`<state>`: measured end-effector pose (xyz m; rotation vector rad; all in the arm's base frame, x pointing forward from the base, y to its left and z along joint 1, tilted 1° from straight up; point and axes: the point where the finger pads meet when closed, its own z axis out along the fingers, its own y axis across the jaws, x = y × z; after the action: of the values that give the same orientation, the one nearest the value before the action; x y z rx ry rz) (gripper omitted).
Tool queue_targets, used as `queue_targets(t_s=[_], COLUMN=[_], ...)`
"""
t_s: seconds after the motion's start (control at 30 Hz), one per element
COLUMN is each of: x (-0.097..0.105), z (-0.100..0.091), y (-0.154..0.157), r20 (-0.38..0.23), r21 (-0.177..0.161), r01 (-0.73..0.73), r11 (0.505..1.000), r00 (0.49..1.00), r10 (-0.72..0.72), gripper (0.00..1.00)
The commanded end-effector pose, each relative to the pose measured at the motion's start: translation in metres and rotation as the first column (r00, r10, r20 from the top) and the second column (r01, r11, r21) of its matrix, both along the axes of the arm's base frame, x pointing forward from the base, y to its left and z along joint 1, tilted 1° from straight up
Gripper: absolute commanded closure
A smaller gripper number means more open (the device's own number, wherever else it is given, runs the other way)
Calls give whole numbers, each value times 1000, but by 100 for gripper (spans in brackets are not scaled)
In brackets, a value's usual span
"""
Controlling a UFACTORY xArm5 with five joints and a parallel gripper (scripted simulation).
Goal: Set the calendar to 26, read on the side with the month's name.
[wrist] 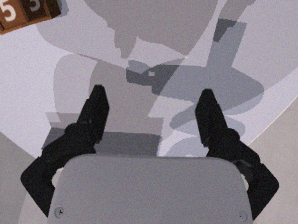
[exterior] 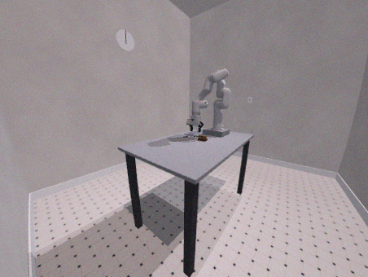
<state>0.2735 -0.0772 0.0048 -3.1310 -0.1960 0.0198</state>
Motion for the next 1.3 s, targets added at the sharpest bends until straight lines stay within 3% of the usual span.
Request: queue_targets(t_s=[0.0,1.27], x=[1,1], z=[1,4], y=[0,0], r20=[3,3], r21=[-1,-1], r01=[0,0], r11=[1000,1000], r00=[1000,1000], r10=[0,0], gripper=[0,0])
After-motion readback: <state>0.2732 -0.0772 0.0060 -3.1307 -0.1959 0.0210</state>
